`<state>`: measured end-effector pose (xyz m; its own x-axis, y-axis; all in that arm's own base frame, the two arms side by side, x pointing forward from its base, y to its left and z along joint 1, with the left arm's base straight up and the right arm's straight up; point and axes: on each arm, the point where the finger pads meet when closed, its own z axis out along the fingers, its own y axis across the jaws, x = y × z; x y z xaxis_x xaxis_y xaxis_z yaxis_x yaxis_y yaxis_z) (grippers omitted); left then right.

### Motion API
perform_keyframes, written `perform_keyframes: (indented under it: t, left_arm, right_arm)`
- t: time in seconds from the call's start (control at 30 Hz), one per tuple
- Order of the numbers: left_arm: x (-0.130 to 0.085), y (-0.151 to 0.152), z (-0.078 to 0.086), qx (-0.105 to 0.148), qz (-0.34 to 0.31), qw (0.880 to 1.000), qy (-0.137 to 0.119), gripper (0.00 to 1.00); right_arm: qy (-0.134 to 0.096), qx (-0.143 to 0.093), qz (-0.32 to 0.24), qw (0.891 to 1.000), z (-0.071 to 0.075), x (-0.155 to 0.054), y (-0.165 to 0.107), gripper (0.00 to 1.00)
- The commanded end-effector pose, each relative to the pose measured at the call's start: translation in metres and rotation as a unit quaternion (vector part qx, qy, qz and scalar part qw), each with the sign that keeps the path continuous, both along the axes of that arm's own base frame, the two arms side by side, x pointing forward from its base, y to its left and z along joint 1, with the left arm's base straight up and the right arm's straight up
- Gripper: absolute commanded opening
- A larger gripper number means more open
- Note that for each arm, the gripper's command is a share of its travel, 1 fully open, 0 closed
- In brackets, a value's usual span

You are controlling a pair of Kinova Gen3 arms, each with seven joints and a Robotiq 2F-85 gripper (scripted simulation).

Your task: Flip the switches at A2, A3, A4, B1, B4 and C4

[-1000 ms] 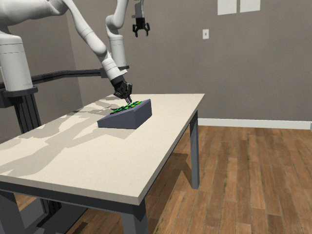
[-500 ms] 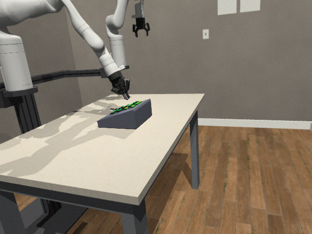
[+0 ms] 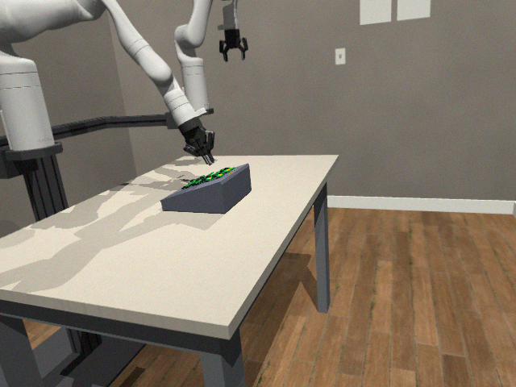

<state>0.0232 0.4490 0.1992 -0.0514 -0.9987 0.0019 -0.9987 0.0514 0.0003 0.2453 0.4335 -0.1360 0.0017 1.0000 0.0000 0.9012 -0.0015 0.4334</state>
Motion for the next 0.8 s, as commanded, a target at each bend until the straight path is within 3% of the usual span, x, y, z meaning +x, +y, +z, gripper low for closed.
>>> perform_keyframes:
  t: [0.0, 0.33, 0.57, 0.77]
  left_arm:
    - [0.0, 0.0, 0.001, 0.001, 0.0, 1.0, 0.0, 1.0]
    - [0.0, 0.0, 0.001, 0.001, 0.0, 1.0, 0.0, 1.0]
    - [0.0, 0.0, 0.001, 0.001, 0.0, 1.0, 0.0, 1.0]
    - [0.0, 0.0, 0.001, 0.001, 0.0, 1.0, 0.0, 1.0]
  right_arm:
    - [0.0, 0.001, -0.001, 1.0, 0.0, 0.001, -0.003, 0.099]
    - [0.0, 0.001, -0.001, 1.0, 0.0, 0.0, -0.036, 0.099]
    - [-0.001, -0.006, -0.004, 1.0, -0.002, 0.002, -0.077, 0.099]
    - [0.0, 0.0, -0.001, 1.0, 0.001, 0.0, -0.087, 0.099]
